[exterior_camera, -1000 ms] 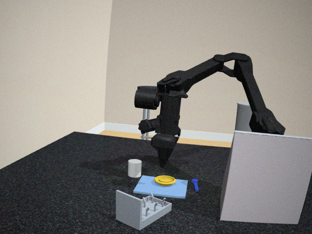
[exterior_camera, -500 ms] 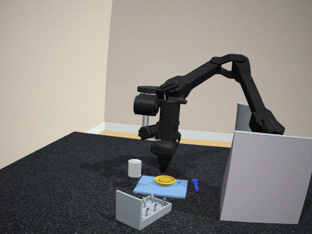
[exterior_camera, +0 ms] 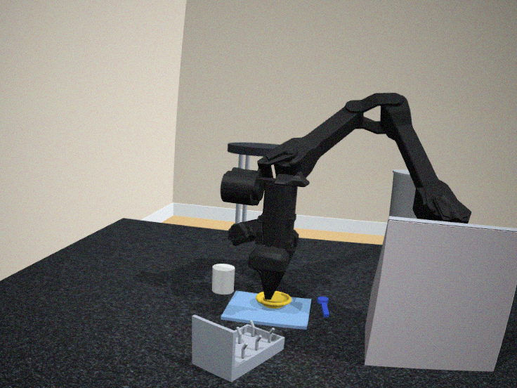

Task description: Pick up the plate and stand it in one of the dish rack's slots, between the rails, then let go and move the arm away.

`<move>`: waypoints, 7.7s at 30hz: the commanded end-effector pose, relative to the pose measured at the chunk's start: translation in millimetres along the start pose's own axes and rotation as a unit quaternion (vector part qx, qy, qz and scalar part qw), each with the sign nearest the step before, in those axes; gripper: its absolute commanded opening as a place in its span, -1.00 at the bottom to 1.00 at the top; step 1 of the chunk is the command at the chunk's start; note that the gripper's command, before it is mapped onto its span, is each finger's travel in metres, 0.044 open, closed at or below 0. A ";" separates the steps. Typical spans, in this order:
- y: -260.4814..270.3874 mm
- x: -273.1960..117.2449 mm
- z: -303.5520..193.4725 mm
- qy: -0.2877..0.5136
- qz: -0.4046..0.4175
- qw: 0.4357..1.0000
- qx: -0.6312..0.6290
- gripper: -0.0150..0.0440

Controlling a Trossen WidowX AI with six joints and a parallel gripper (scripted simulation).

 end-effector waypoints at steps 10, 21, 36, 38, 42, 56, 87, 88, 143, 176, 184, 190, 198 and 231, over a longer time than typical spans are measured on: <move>3.2 23.2 -3.7 0.005 -0.002 1.000 -0.008 0.86; 3.2 24.3 -3.8 0.005 -0.002 1.000 -0.008 0.75; 3.6 21.1 -2.7 0.004 -0.001 1.000 -0.008 0.24; 4.4 12.3 0.3 0.004 0.001 1.000 -0.007 0.06; 6.1 -7.7 5.6 0.003 0.006 1.000 -0.007 -0.30; 11.8 -82.5 13.0 0.003 0.011 1.000 -0.008 -0.49; 129.9 -149.1 -24.5 0.006 0.003 0.979 0.205 -0.49; 131.2 -149.0 -25.2 0.006 0.003 0.978 0.208 -0.49; 103.6 -24.0 -24.8 0.037 0.393 0.900 -0.182 -0.49; 73.6 35.9 -42.7 -0.310 0.484 0.742 -0.344 -0.49; 64.6 47.1 -49.9 -0.407 0.450 0.702 -0.372 -0.49; 57.5 54.6 -56.1 -0.477 0.409 0.673 -0.390 -0.49; 48.6 62.7 -64.7 -0.555 0.342 0.638 -0.411 -0.49; 74.2 63.0 -49.7 -0.557 0.335 0.638 -0.413 -0.49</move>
Point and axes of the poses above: the point midway between the two fingers, 35 mm back from their tips, its own x axis out along the fingers, its own y axis across the jaws, z = x × y, the point moved 8 cm from there along -x, back along the fingers, and after that the axes turned 2 degrees about -x, right-handed, at the moved point
